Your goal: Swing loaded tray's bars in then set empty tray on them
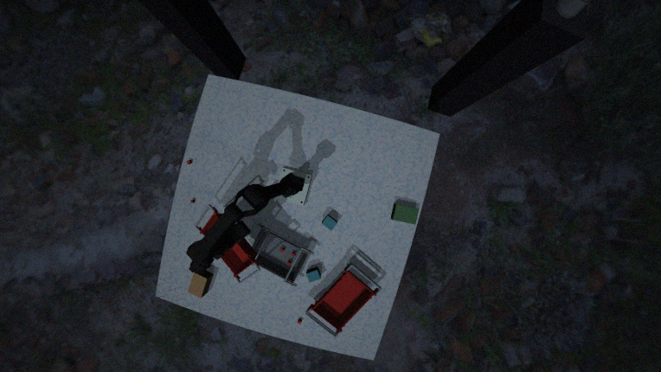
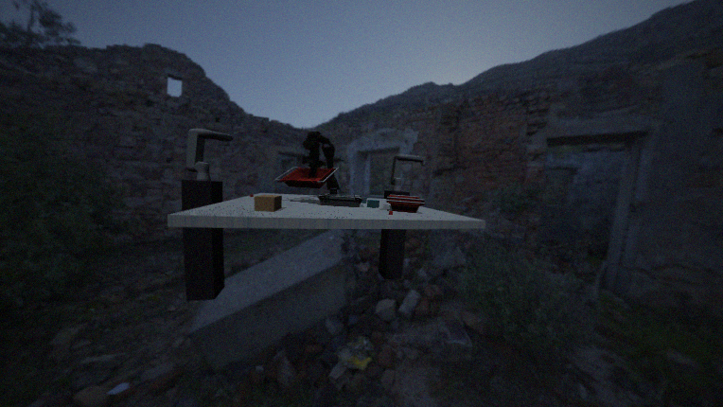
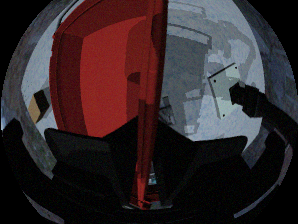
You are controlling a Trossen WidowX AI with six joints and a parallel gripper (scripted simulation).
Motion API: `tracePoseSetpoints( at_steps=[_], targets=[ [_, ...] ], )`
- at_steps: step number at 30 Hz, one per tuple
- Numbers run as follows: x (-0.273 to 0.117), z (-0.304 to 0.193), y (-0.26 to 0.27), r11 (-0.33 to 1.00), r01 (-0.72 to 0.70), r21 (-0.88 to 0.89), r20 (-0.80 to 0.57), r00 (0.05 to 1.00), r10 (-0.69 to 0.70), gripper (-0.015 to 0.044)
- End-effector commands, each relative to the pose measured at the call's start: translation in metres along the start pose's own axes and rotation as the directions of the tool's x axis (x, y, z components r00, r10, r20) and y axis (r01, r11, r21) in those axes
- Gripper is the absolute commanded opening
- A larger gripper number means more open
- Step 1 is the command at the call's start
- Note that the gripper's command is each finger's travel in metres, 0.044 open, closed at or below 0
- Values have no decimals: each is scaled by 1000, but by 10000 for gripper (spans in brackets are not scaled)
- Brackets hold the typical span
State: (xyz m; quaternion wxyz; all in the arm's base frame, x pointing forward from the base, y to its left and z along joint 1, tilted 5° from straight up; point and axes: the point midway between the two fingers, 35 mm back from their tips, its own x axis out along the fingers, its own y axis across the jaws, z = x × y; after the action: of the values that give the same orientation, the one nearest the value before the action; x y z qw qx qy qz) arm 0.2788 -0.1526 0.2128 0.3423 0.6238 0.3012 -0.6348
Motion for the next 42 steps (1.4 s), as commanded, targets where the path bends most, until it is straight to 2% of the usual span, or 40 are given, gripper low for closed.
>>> tracePoseSetpoints(
  at_steps=[1, 42],
  targets=[
    [-6, -12, 0, 999, -25, -24, 1, 1000, 25, 0],
    [-6, -154, -56, 934, -30, -357, 0, 999, 32, 0]
  ],
)
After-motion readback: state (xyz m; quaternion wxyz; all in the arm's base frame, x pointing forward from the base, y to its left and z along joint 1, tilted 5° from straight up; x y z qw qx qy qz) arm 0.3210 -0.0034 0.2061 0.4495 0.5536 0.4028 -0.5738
